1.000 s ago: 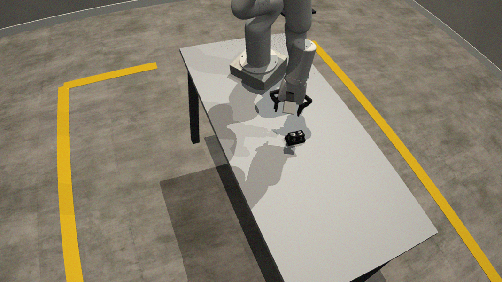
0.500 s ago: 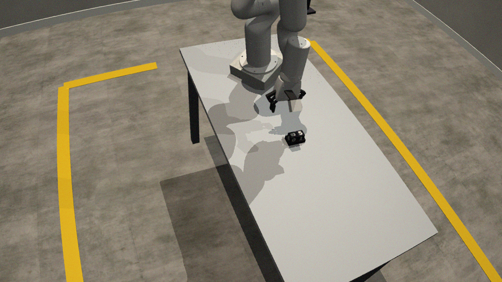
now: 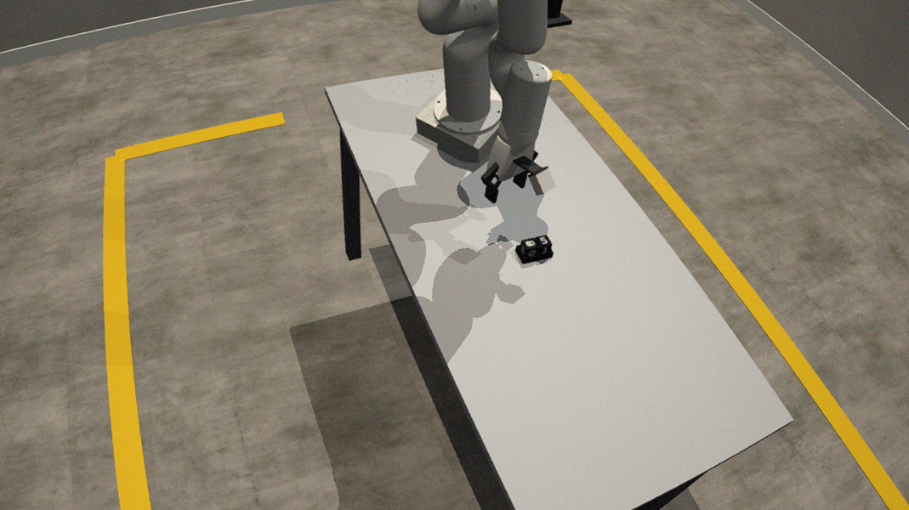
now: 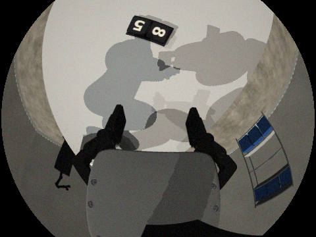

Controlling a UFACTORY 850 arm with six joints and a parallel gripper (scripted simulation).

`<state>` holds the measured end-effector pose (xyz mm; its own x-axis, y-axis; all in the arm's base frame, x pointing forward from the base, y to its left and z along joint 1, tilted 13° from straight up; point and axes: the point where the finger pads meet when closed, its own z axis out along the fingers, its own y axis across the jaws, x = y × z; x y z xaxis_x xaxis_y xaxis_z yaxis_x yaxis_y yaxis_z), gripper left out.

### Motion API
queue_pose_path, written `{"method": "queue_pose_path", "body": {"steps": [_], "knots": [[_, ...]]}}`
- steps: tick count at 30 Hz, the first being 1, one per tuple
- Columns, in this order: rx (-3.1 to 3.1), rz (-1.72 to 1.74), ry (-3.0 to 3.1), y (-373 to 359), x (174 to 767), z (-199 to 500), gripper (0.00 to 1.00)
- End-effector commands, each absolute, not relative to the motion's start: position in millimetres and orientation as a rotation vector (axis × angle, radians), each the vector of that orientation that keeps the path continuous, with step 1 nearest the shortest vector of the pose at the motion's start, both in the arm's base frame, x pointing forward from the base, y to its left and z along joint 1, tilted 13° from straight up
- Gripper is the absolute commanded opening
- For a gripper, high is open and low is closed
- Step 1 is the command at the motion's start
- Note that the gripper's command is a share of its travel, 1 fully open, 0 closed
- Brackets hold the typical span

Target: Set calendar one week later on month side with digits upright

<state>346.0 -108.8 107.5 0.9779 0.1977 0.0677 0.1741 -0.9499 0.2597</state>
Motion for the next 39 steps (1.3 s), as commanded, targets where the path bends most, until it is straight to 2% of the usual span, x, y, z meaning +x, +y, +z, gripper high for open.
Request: {"method": "queue_pose_path", "body": {"steps": [1, 19, 39], "knots": [[2.845, 0.087, 0.52, -109.5, 336.7, 105.9, 1.0], [2.654, 0.002, 1.184, -108.6, 307.5, 99.7, 1.0], [2.617, -0.011, 1.274, -110.1, 304.3, 90.6, 1.0]]}}
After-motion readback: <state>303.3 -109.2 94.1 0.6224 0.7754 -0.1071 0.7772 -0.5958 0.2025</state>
